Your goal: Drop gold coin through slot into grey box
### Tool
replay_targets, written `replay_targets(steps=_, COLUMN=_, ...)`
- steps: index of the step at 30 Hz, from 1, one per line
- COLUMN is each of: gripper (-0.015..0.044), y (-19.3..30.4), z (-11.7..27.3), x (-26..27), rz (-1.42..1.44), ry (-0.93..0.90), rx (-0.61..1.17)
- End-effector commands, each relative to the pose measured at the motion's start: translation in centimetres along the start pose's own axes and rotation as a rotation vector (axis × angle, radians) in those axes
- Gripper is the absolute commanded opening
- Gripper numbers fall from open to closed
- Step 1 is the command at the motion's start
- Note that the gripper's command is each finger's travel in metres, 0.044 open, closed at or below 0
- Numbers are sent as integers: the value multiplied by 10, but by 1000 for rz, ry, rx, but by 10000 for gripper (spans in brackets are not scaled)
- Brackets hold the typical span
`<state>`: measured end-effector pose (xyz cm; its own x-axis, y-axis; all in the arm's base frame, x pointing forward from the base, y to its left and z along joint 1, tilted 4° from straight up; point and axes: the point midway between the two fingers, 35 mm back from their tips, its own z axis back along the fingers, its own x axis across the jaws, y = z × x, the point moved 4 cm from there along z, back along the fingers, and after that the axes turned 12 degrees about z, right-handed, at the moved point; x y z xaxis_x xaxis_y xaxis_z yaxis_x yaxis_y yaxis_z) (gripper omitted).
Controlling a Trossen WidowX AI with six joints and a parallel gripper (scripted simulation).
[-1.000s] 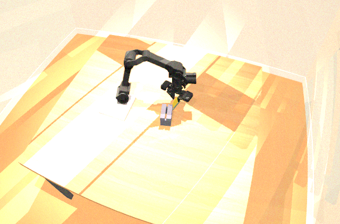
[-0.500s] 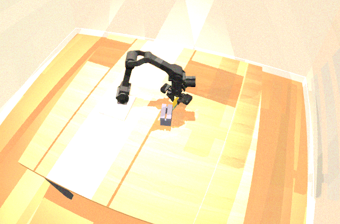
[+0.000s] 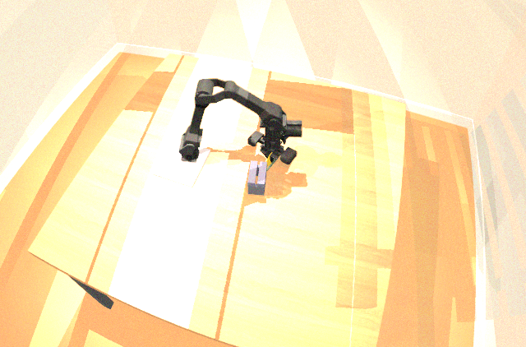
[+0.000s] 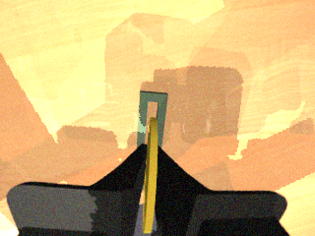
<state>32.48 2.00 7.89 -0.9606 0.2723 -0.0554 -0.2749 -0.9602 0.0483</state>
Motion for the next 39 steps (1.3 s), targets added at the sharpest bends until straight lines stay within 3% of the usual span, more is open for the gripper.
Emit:
replay_targets(steps=1, gripper=0, y=1, z=-1, x=0, rz=3, ry=2, rx=4)
replay_targets(steps=39, gripper=0, y=0, z=81, x=-2, rz=3, ry=2, rx=3)
